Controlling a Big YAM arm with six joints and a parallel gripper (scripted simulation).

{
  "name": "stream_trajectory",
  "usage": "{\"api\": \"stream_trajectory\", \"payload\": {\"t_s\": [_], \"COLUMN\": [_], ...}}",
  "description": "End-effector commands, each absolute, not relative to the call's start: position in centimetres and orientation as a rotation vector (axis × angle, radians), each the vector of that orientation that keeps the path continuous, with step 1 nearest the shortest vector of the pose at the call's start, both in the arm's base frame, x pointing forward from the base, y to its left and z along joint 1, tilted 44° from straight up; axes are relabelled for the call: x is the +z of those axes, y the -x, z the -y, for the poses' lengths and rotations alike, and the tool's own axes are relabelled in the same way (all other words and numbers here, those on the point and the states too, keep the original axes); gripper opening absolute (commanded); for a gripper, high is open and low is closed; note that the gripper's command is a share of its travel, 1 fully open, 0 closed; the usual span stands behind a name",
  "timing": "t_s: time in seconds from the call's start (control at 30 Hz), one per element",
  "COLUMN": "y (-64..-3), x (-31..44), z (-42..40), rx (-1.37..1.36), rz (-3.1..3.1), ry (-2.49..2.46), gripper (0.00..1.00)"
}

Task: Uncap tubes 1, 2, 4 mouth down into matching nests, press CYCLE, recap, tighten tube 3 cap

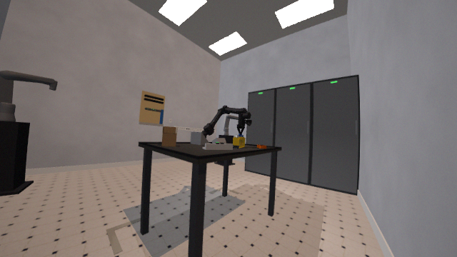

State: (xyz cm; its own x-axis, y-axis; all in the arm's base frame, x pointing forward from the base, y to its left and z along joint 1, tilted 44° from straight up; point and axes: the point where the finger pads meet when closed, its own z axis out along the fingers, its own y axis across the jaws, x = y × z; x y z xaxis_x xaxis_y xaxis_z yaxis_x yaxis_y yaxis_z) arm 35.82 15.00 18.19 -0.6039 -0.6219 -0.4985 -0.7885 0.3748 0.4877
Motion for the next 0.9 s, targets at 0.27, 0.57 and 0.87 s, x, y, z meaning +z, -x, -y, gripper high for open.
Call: {"api": "stream_trajectory", "payload": {"t_s": [0.27, 0.57, 0.87], "y": [-36.33, -36.38, -36.43], "x": [17.89, 18.03, 18.29], "z": [-15.84, -15.91, -15.99], "rx": [1.051, 1.049, 1.046], "rz": [-2.401, -2.399, -2.395], "ry": [1.267, 1.268, 1.269], "gripper": [0.00, 0.00, 0.00]}}
